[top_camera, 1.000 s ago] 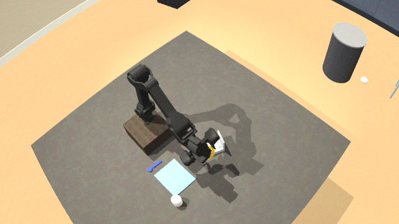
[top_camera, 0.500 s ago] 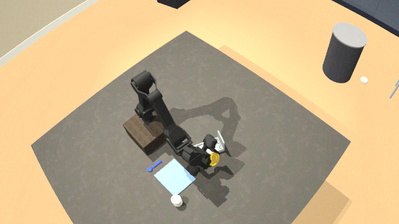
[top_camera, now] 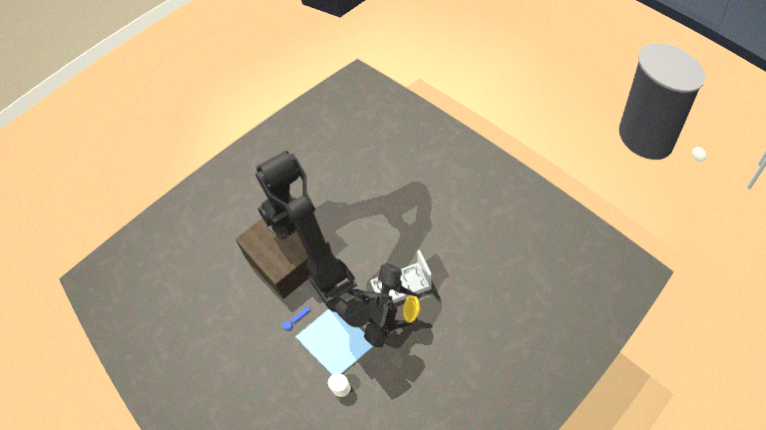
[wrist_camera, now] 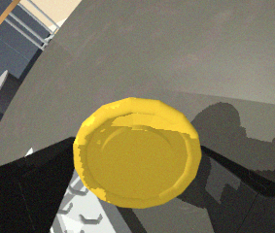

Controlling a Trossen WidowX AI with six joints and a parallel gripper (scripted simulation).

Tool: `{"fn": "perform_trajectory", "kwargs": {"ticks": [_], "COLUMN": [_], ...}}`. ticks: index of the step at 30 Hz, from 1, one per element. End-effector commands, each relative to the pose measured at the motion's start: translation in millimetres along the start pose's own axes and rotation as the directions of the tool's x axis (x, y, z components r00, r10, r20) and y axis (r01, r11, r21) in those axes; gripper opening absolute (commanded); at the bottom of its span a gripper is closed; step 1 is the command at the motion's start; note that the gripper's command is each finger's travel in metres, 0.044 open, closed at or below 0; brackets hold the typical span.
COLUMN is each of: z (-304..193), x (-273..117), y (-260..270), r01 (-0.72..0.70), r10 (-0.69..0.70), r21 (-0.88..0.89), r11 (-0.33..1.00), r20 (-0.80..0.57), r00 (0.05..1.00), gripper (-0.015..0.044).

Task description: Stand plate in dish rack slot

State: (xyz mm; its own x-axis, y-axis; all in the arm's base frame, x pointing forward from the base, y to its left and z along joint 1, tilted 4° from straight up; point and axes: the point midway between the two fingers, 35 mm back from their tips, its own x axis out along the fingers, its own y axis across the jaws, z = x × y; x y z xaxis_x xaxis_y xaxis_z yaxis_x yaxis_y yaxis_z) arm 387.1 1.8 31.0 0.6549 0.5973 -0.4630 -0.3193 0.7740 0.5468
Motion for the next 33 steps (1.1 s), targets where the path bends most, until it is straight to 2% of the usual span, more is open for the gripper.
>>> {"fn": "perform_trajectory", "kwargs": {"ticks": [1, 16, 33], "z": [-7.1, -30.2, -64.2], "x": [-1.7, -19.4, -53.1], "y": [-0.1, 7.2, 33.4], "r01": [-0.04, -0.163, -0.204], "r10": [0.041, 0.222, 0.412], "r21": [-0.053, -0.335, -0.643], "r11": [0.998, 0.928, 0.738], "r20": [0.028, 0.145, 0.19], "r00": [0.999, 0.964, 0.891], "gripper": [0.0, 0.0, 0.0]}}
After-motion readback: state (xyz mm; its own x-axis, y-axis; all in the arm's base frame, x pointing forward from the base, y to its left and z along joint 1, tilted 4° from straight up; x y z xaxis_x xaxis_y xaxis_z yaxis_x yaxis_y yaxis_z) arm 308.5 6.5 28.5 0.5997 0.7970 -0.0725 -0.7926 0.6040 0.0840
